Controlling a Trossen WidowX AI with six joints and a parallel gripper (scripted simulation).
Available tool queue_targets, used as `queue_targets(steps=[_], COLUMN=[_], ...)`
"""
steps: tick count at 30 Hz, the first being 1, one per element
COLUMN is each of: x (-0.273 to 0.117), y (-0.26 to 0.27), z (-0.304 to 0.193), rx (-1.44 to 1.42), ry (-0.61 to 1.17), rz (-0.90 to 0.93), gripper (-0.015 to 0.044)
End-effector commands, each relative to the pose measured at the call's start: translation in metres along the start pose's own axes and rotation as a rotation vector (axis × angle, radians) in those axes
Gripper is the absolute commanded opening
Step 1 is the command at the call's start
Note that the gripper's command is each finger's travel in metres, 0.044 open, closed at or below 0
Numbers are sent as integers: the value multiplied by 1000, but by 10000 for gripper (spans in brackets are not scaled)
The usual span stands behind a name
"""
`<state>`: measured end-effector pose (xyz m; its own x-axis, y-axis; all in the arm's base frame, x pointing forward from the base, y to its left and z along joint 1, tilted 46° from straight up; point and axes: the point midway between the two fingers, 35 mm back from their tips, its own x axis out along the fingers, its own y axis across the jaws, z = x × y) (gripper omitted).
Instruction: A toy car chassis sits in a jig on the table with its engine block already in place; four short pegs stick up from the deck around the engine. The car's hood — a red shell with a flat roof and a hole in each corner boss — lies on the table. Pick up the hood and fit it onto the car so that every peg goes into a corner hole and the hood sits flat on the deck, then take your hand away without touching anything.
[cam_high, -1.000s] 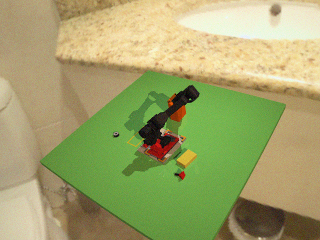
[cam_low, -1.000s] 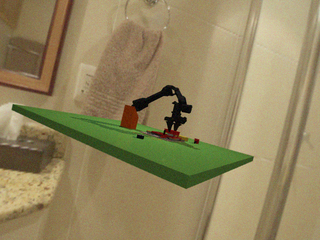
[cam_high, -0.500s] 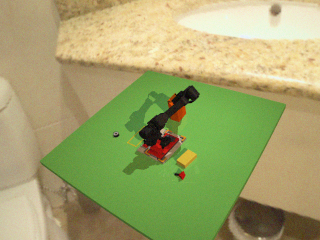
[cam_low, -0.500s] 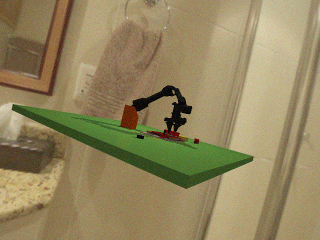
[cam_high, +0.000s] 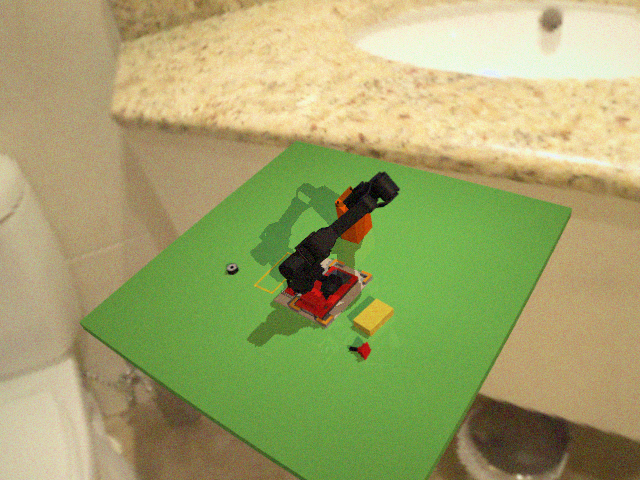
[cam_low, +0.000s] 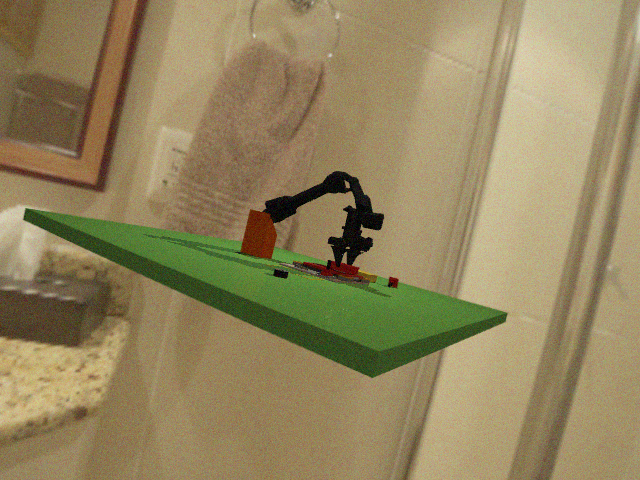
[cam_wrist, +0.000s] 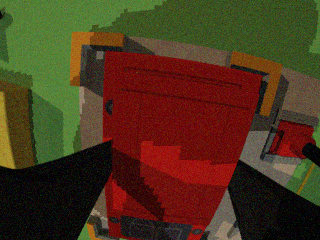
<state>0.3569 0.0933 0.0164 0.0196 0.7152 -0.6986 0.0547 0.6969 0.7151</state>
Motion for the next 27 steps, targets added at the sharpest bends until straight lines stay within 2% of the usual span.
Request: queue_targets(steps=[1,4,21,27], x=[1,-1,0,-11], y=[0,0,0,-1], z=[0,0,0,1], rx=[1,0,0,0], ry=[1,0,0,2], rz=[1,0,0,-2], gripper=[0,0,440,440])
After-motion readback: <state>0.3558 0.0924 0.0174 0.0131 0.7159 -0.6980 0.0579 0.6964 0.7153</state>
